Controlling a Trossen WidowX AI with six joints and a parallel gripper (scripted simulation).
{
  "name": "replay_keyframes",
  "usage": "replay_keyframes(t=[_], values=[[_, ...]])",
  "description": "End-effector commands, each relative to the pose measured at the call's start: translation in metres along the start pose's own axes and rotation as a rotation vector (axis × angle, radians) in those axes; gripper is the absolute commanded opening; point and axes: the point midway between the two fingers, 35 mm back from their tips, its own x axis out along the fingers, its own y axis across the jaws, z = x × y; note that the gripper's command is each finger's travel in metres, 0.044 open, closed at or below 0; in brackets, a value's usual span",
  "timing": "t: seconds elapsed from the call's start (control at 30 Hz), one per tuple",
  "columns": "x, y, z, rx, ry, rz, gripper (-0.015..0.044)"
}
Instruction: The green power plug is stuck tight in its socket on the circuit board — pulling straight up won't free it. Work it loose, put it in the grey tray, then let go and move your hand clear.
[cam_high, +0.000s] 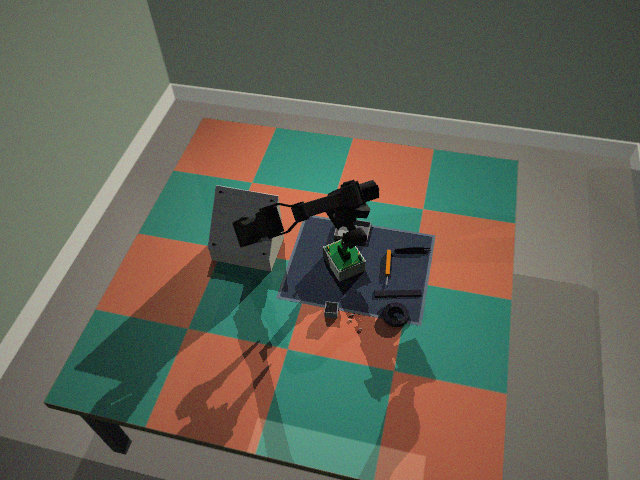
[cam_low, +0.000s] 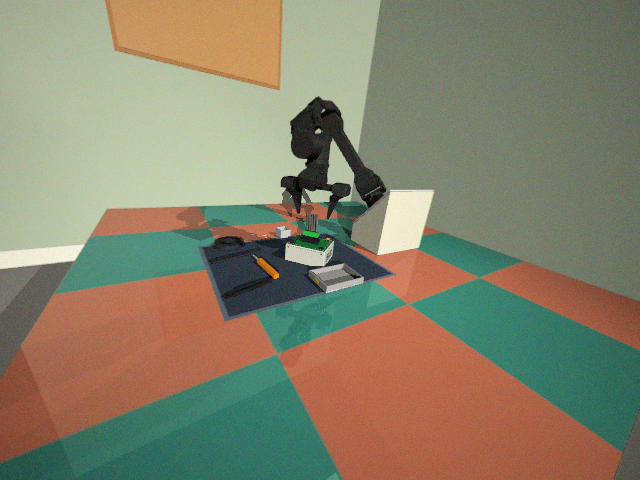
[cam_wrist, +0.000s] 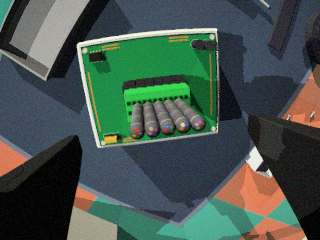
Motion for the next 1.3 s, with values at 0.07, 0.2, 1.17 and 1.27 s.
replay_keyframes(t=[0.07,0.2,1.17,1.27], values=[[0.01,0.0,0.001,-0.006,0.004,-0.004,0.043],[0.017,0.0,0.001,-0.006,0.004,-0.004,0.043],[0.029,0.0,0.001,-0.006,0.004,-0.004,0.0],[0.029,0.0,0.001,-0.006,0.004,-0.004,0.0]])
